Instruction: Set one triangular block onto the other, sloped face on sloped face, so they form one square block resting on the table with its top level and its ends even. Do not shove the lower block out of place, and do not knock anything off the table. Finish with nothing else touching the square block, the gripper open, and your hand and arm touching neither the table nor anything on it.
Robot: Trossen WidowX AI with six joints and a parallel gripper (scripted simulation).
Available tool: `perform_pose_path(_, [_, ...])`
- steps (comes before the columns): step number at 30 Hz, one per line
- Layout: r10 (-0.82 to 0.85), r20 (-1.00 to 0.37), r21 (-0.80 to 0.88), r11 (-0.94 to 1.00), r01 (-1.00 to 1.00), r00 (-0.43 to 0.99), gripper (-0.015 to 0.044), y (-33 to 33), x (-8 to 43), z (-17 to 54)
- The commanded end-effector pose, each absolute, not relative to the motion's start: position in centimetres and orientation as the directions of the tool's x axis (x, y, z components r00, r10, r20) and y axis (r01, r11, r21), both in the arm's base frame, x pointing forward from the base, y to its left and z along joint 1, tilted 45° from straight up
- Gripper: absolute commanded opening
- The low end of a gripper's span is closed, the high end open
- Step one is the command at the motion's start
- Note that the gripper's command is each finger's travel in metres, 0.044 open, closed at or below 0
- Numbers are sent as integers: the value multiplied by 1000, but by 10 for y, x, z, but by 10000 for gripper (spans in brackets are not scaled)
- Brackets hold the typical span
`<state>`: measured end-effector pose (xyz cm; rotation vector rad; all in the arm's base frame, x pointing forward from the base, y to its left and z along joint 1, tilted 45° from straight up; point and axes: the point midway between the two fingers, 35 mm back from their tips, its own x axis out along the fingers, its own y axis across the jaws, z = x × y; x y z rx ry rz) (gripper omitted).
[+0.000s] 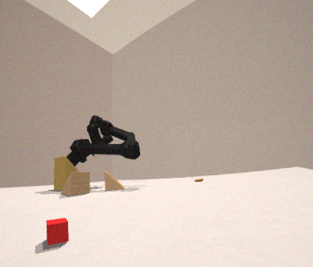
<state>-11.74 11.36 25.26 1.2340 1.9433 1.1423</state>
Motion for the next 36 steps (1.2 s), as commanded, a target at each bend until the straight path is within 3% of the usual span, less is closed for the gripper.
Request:
perform_pose_path(1, [903,-20,888,214,408,-429,426,112,-120,252])
perform_pose_path(5, [757,-118,988,153,-2,-643,440,77,-159,234])
perform_pose_path(9, [525,-268,908,-144,-394,-808,440,23,-189,208])
perform_pose_path(14, [284,-431,662,-546,-514,-856,440,-33,-196,177])
perform_pose_path(20, [80,-587,361,-864,-350,-805,440,-83,-184,147])
perform_pose_path(26, [-77,-729,86,-996,21,-680,440,-125,-155,118])
perform_pose_path(31, [-156,-833,-80,-915,395,-530,440,-152,-121,95])
perform_pose_path(36, [-174,-919,-156,-665,731,-354,440,-168,-80,74])
